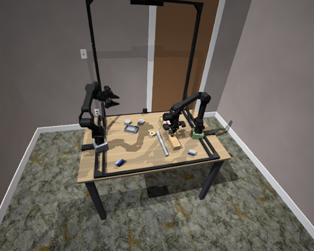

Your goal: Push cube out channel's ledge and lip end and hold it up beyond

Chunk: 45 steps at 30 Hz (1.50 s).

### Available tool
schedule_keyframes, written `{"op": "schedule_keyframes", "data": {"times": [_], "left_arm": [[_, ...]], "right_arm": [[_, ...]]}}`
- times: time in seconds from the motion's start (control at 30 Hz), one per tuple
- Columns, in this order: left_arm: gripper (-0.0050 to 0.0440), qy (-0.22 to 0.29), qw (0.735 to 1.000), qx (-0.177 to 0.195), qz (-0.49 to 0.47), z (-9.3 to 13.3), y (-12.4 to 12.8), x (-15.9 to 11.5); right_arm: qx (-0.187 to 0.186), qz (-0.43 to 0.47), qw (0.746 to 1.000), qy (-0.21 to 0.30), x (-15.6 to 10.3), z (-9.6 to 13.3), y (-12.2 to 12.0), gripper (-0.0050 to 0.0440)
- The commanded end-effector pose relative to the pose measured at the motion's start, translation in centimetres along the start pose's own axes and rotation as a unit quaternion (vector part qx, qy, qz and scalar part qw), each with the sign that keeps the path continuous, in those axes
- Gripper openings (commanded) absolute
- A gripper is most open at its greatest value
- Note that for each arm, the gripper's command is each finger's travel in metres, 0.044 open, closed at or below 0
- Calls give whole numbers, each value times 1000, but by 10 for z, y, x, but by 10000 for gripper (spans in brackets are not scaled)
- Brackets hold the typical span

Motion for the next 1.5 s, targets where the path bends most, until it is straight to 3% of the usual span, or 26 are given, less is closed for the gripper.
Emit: {"op": "schedule_keyframes", "data": {"times": [0.0,0.4,0.53,0.6,0.77,0.93,1.1,1.17,1.47], "left_arm": [[0,-2,1000,18,0,39,-1,1],[0,-2,1000,13,0,42,-4,1],[96,0,1000,8,-1,38,-4,3],[96,0,1000,8,-1,38,-4,3],[200,0,1000,9,-3,36,-1,18],[200,0,1000,10,-7,32,2,53],[200,-1,1000,12,-12,25,-4,109],[200,-1,1000,12,-12,25,-4,109],[200,-4,1000,15,-24,7,-57,222]], "right_arm": [[1,-1,1000,-1,0,0,0,400],[1,-1,1000,-1,0,0,0,400],[1,-1,1000,-1,0,0,0,400],[1,-1,1000,-1,0,0,0,400],[1,-1,1000,-1,0,0,0,400],[1,-1,1000,-1,0,0,0,400],[1,-1,1000,-1,0,0,0,400],[1,-1,1000,-1,0,0,0,400],[1,-1,1000,-1,0,0,0,400]]}}
Point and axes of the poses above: on each arm, the point midway between the two fingers, 35 mm back from their tips, its own z axis back along the fingers, its own y axis across the jaws, x = y × z, the point moved 5 cm from there along z, back along the fingers, and after that the axes turned 1 degree about z, right-handed, at the moved point
